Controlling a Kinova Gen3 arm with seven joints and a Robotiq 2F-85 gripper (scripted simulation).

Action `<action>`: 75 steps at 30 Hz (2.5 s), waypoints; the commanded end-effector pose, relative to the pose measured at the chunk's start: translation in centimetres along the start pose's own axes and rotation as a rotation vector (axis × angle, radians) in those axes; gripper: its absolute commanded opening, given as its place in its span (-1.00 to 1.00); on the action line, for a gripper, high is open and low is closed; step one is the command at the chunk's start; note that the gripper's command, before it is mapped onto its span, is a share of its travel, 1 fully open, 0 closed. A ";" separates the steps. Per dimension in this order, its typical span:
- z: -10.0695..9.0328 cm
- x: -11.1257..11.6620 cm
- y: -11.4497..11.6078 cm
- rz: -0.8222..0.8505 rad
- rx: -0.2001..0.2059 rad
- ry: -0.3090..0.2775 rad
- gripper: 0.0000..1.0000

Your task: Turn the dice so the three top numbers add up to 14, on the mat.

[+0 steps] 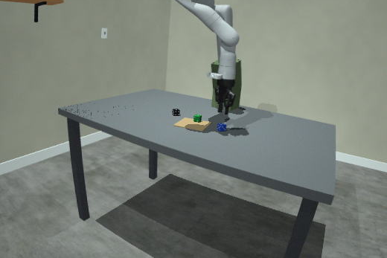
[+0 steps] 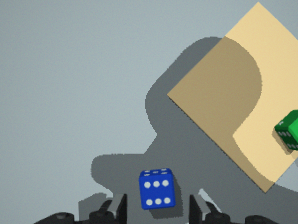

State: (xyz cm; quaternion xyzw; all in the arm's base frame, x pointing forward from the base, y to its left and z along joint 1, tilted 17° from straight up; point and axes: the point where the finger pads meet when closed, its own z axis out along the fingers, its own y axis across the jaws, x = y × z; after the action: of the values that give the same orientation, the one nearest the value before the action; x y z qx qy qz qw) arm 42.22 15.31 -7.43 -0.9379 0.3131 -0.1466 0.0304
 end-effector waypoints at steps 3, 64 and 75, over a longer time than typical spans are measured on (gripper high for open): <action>0.8 -0.2 0.1 0.000 -0.003 -0.004 -0.07; 3.7 -0.2 0.1 0.000 -0.003 -0.004 -0.07; 3.7 -0.2 0.1 0.000 -0.003 -0.004 -0.07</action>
State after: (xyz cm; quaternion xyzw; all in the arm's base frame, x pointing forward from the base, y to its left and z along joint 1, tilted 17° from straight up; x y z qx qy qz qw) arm 43.04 15.21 -11.15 -0.9382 0.3134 -0.1437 0.0294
